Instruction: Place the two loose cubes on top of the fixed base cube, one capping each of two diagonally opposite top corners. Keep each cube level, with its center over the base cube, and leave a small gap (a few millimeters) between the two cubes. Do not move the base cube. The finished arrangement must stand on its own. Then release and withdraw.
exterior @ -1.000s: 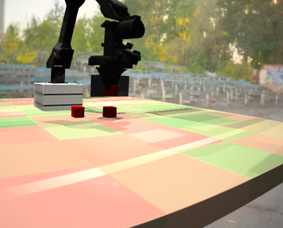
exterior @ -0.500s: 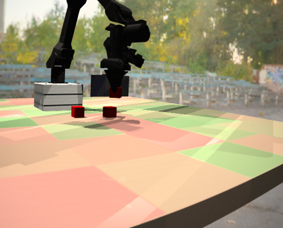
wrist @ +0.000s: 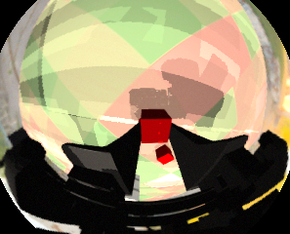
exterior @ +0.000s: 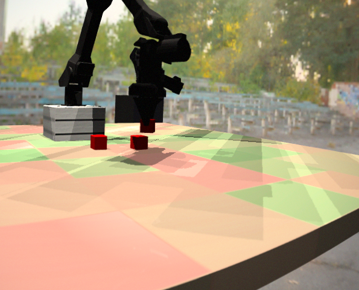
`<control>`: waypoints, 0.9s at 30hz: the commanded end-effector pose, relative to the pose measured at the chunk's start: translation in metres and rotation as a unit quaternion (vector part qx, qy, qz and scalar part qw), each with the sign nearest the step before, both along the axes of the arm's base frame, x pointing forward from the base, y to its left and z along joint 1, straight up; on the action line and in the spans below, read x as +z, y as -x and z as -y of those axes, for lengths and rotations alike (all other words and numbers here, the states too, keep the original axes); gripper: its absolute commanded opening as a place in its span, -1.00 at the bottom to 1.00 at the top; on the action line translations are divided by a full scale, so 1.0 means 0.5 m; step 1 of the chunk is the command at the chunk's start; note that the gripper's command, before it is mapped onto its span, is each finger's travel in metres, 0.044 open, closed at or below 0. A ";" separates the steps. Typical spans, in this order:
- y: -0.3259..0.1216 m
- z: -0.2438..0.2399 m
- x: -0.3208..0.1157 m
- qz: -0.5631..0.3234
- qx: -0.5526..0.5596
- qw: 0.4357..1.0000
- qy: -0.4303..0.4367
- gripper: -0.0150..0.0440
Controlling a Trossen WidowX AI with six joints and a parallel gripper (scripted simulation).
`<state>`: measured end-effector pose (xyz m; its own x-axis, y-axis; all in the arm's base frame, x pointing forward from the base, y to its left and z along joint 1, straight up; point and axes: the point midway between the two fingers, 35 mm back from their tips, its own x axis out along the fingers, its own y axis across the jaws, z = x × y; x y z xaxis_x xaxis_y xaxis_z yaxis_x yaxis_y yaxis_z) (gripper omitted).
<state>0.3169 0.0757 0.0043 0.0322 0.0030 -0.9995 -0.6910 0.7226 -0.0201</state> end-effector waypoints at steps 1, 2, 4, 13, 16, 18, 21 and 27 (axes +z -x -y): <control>0.005 -0.001 -0.016 -0.004 0.004 1.000 -0.001 -0.14; 0.005 -0.001 -0.016 -0.004 0.004 1.000 -0.001 -0.14; 0.005 -0.001 -0.016 -0.004 0.004 1.000 -0.001 -0.14; 0.005 -0.001 -0.019 -0.004 0.000 1.000 -0.001 -0.14; 0.005 -0.001 -0.019 -0.004 0.000 1.000 -0.001 -0.14; 0.005 -0.001 -0.019 -0.004 0.000 1.000 -0.001 -0.14; 0.005 -0.001 -0.019 -0.004 0.000 1.000 -0.001 -0.14; 0.005 -0.001 -0.019 -0.004 0.000 1.000 -0.001 0.04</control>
<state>0.3148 0.0754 -0.0048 0.0245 0.0012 -0.9997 -0.6926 0.7211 -0.0161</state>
